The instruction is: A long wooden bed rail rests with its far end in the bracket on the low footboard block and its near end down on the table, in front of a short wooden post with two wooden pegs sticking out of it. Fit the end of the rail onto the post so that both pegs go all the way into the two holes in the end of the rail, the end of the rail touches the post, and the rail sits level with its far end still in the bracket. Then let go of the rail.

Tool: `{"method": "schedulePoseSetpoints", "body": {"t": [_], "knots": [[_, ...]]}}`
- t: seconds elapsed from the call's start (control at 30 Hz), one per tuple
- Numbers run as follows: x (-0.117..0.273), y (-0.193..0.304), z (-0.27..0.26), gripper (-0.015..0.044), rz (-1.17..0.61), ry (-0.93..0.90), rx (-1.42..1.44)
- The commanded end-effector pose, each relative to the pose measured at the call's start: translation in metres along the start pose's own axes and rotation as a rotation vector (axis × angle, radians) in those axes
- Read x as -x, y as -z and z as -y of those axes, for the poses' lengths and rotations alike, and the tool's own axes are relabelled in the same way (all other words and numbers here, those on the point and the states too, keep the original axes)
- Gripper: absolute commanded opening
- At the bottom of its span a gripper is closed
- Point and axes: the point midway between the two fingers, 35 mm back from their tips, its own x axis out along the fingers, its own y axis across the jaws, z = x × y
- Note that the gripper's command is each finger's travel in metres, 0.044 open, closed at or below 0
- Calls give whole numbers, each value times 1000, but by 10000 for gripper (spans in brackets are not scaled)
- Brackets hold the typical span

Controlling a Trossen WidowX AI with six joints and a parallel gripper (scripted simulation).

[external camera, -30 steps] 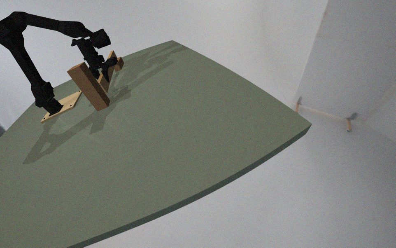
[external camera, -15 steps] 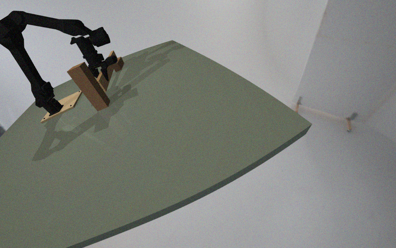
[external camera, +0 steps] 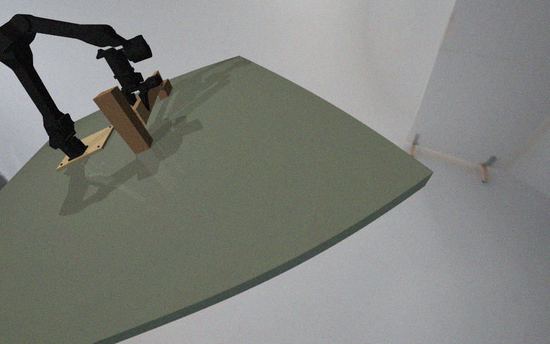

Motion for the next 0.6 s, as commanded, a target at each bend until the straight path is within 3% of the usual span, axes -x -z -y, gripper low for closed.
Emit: {"method": "schedulePoseSetpoints", "body": {"t": [0.0,0.57], "knots": [[8,-1,3,0,5,20,1],[16,-1,3,0,5,20,1]]}}
